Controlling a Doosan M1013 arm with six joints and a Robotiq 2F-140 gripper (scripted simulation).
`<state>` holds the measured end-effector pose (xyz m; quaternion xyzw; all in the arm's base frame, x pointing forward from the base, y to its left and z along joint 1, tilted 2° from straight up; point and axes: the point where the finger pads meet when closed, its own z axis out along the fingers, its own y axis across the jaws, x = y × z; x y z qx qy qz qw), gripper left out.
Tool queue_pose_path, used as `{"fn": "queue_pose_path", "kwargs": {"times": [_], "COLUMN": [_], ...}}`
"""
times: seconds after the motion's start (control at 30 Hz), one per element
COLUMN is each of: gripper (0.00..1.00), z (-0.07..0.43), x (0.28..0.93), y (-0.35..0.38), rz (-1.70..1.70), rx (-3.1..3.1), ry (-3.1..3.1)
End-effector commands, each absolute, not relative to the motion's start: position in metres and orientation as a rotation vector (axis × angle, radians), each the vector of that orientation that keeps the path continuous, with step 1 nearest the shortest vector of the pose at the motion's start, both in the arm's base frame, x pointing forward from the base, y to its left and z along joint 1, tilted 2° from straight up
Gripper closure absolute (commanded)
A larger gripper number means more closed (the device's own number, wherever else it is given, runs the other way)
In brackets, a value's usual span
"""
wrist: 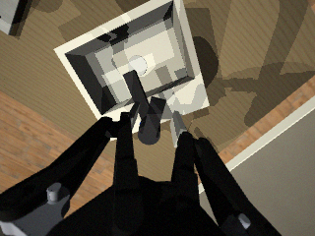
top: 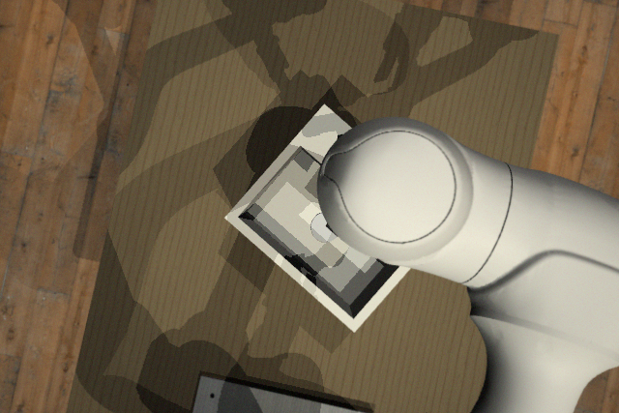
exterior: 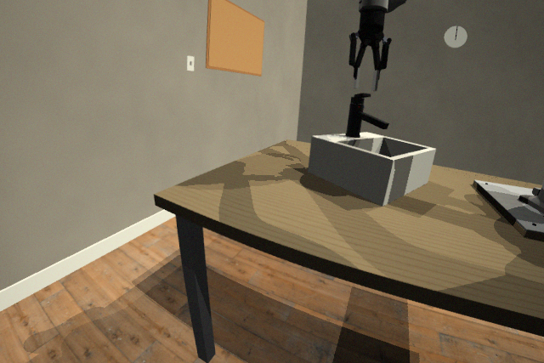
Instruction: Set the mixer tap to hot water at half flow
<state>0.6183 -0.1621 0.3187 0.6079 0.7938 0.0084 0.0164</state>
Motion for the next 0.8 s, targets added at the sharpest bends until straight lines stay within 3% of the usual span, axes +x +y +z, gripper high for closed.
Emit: {"fn": "queue_pose_path", "kwargs": {"times": [0.0,0.77], "gripper": [0.62,0.62], "z": [0.318,0.299], "x": [0.618,0.619], "y": [-0.162,-0.162], "rz": [0.026,0.026], "rx": [1.89,1.89], "ry": [2.468,2.468]}}
